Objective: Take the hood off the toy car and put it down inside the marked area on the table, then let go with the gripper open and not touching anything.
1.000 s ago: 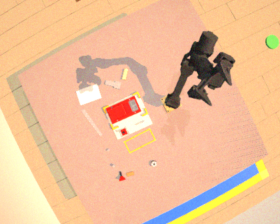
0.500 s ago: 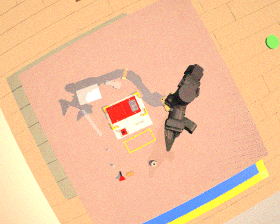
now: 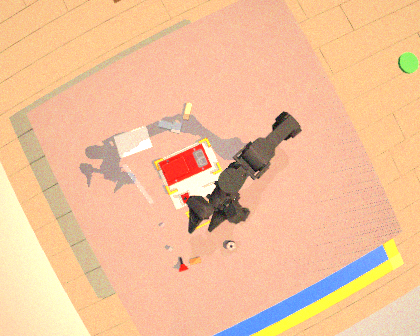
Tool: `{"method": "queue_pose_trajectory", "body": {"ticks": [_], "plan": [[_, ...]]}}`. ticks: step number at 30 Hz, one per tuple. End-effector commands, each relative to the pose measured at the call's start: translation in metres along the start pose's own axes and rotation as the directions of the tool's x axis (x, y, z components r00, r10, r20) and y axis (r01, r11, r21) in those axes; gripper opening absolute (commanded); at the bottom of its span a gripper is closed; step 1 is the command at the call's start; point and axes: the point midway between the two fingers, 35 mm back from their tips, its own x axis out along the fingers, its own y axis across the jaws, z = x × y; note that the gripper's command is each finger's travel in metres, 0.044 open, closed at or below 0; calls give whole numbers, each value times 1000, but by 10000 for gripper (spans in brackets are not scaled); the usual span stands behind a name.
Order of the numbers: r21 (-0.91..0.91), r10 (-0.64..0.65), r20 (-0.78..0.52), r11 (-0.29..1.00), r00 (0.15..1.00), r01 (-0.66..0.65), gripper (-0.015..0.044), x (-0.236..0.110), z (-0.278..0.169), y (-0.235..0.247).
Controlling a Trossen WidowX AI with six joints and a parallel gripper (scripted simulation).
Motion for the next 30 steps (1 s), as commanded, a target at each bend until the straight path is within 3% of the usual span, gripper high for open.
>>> {"method": "queue_pose_trajectory", "body": {"ticks": [1, 8, 16, 25, 30], "plan": [[170, 91, -150, 983, 985, -65, 440, 31, -48, 17], [496, 278, -391, 867, 877, -54, 440, 60, -141, 56], [761, 536, -567, 631, 625, 149, 440, 59, -247, 118], [762, 802, -547, 361, 238, 537, 440, 12, -341, 198], [749, 818, -536, 346, 210, 565, 440, 14, -346, 202]]}}
